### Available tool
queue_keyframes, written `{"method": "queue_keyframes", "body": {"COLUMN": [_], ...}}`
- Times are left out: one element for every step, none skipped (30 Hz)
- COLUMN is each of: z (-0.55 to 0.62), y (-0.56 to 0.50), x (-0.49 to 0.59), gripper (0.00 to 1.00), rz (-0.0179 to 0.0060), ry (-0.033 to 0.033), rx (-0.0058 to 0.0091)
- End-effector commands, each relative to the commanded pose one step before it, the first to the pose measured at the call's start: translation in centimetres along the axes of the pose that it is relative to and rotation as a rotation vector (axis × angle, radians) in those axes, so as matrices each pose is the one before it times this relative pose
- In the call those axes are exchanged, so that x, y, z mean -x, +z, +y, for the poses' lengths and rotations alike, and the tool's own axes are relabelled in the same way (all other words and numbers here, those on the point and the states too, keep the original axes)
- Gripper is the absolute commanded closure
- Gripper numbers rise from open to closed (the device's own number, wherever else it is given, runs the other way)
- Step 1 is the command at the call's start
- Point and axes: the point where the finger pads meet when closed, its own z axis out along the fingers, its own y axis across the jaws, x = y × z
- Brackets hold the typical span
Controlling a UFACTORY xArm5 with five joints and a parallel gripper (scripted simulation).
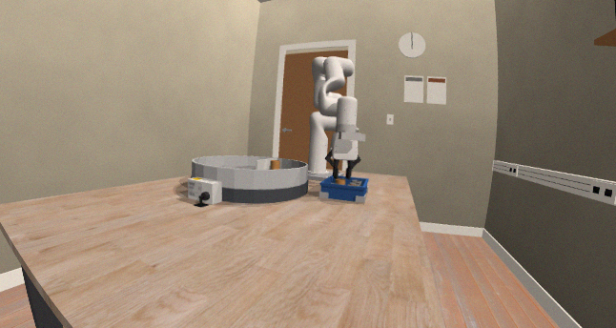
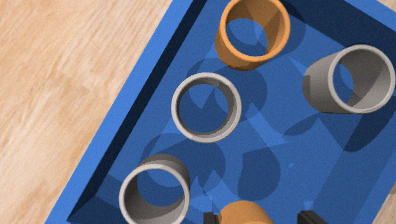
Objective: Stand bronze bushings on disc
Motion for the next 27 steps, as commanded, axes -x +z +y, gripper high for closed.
{"method": "queue_keyframes", "body": {"z": [0.000,0.000,-0.001,-0.001,-0.001,-0.001,-0.002,-0.002,-0.002,-0.002,-0.002,-0.002,-0.002,-0.002,-0.002,-0.002,0.000,0.000,-0.002,-0.001,-0.001,-0.001,-0.001,0.000,0.000,0.000,0.000], "y": [-0.069,0.023,0.041,0.062,0.084,0.105,0.126,0.143,0.158,0.170,0.177,0.179,0.176,0.170,0.160,0.145,0.000,0.000,0.127,0.106,0.085,0.063,0.042,0.023,0.009,0.001,0.000], "x": [-0.102,0.000,0.000,0.001,0.001,0.002,0.003,0.004,0.005,-0.002,-0.002,-0.001,0.001,0.000,-0.003,-0.002,0.000,0.000,-0.001,0.000,0.000,0.000,0.000,0.000,0.000,0.000,0.000], "gripper": [0.52,0.52,0.52,0.52,0.52,0.52,0.52,0.52,0.52,0.52,0.52,0.52,0.52,0.52,0.52,0.52,0.52,0.52,0.52,0.52,0.52,0.52,0.52,0.52,0.52,0.52,0.52], "rz": [0.00270,0.00000,0.00000,0.00000,0.00000,0.00000,0.00000,0.00000,0.00000,0.00000,0.00000,0.00000,0.00000,0.00000,0.00000,0.00000,0.00000,0.00000,0.00000,0.00000,0.00000,0.00000,0.00000,0.00000,0.00000,0.00000,0.00000], "ry": [0.00001,0.00000,0.00000,0.00000,0.00000,0.00000,0.00000,0.00000,0.00000,0.00000,0.00000,0.00000,0.00000,0.00000,0.00000,0.00000,0.00000,0.00000,0.00000,0.00000,0.00000,0.00000,0.00000,0.00000,0.00000,0.00000,0.00000], "rx": [-0.00002,0.00000,0.00000,0.00000,0.00000,0.00000,0.00000,0.00000,0.00000,0.00000,0.00000,0.00000,0.00000,0.00000,0.00000,0.00000,0.00000,0.00000,0.00000,0.00000,0.00000,0.00000,0.00000,0.00000,0.00000,0.00000,0.00000]}}
